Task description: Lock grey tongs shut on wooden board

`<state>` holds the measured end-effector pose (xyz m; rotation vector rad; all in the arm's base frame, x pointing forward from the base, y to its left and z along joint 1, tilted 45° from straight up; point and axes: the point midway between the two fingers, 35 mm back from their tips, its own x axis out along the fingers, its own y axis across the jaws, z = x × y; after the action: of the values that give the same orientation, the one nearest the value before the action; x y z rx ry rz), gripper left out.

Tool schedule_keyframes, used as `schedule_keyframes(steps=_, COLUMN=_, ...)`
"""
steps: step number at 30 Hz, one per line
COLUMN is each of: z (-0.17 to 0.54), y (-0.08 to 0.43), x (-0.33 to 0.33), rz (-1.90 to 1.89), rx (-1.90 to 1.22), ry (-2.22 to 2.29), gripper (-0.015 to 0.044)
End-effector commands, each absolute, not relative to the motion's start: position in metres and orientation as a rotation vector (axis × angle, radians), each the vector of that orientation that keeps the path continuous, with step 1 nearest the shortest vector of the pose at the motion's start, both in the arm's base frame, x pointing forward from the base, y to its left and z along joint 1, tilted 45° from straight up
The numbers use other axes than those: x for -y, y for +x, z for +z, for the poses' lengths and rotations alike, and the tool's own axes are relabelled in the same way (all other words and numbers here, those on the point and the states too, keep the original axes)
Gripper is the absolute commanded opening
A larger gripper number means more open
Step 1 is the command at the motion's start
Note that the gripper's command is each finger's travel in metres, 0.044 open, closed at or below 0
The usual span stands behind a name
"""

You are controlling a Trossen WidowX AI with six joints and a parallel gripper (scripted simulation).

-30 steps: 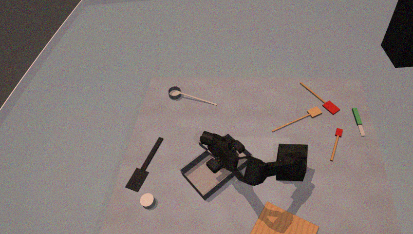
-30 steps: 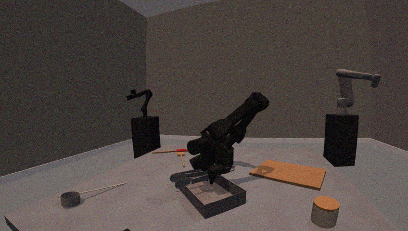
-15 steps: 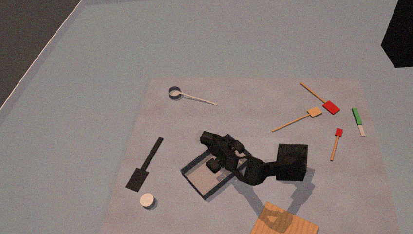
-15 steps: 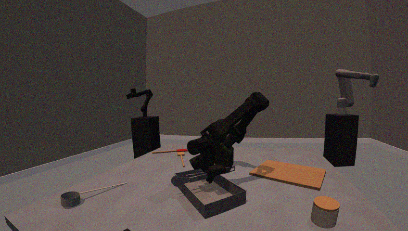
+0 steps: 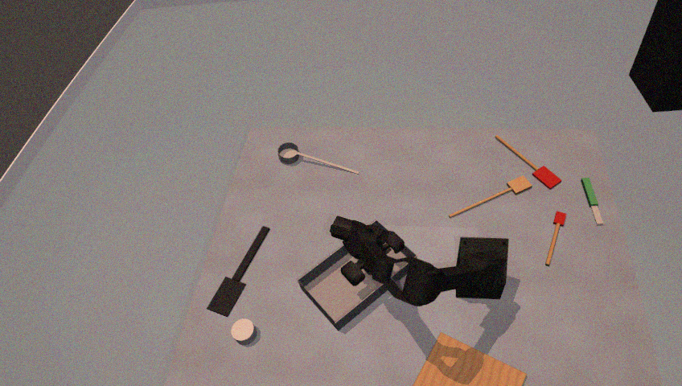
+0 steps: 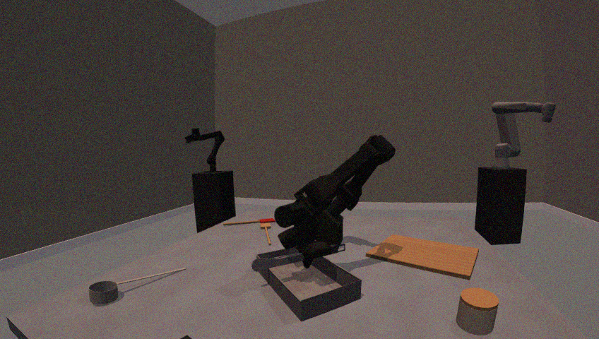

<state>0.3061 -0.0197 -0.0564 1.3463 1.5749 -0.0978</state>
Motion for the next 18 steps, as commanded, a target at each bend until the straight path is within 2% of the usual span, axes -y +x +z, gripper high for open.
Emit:
schedule_keyframes(steps=1, z=-0.056, y=0.307, x=0.020, rz=-0.095, rx=-1.572, ry=1.345, gripper=-0.0150)
schedule_keyframes(steps=6, z=-0.051, y=0.307, x=0.026, rz=-0.097, rx=-1.572, ry=1.344, gripper=-0.0150)
schedule_keyframes(steps=13, z=0.009, y=0.293, x=0.086, rz=-0.099, rx=-1.574, ry=1.349, gripper=-0.0150)
schedule_keyframes(steps=18, z=0.011, y=0.292, x=0.088, rz=-0.098, rx=-1.574, ry=1.349, gripper=-0.0150)
